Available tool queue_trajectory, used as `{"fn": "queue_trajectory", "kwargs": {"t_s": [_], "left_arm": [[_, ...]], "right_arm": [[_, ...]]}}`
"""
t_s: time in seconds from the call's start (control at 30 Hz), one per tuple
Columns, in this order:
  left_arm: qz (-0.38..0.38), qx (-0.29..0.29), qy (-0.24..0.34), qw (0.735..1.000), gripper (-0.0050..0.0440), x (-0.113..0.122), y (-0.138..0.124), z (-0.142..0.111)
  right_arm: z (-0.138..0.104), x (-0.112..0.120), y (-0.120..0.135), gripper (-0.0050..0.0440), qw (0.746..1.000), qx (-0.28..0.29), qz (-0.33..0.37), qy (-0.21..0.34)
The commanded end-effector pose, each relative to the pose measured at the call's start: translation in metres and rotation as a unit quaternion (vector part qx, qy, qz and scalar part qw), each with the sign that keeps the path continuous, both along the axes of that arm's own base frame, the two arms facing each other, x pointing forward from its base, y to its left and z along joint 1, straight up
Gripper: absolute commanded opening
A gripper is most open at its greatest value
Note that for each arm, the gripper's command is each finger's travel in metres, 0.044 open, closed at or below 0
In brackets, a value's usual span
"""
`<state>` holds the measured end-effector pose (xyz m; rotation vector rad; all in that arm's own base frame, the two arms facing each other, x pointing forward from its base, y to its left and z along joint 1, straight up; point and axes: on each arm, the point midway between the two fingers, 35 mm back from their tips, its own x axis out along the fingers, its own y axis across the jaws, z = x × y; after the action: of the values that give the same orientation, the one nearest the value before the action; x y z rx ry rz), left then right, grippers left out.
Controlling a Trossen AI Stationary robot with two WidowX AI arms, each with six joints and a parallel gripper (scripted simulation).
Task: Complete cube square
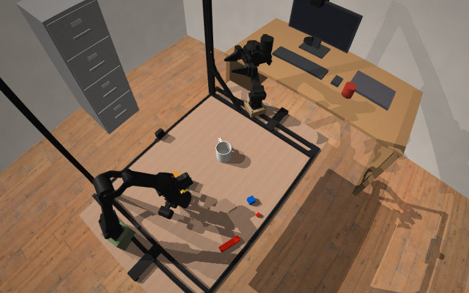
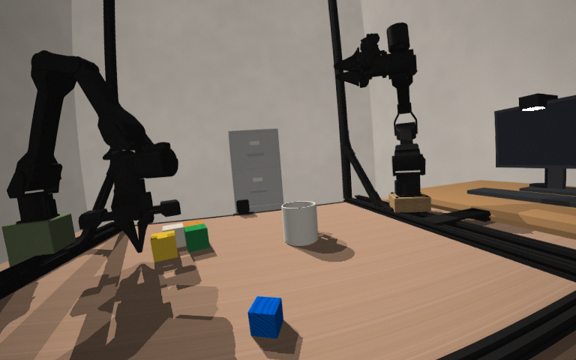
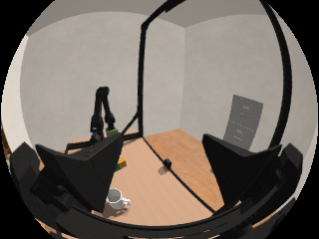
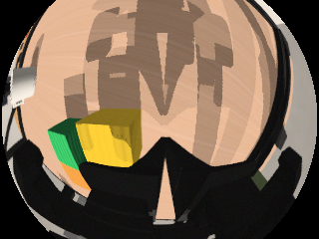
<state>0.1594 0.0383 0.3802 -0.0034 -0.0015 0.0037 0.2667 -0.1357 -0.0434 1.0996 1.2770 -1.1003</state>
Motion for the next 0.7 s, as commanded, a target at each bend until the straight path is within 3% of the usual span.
{"fn": "queue_trajectory", "kwargs": {"t_s": [0.0,0.67], "left_arm": [[-0.002,0.001,0.000,1.000,0.0400,0.000,-0.001,0.000],[-0.002,0.001,0.000,1.000,0.0400,0.000,-0.001,0.000]], "right_arm": [[0.000,0.004,-0.001,0.0000,1.000,0.000,-0.001,-0.001],[0.000,0.015,0.001,0.0000,1.000,0.000,-0.001,-0.001]]}}
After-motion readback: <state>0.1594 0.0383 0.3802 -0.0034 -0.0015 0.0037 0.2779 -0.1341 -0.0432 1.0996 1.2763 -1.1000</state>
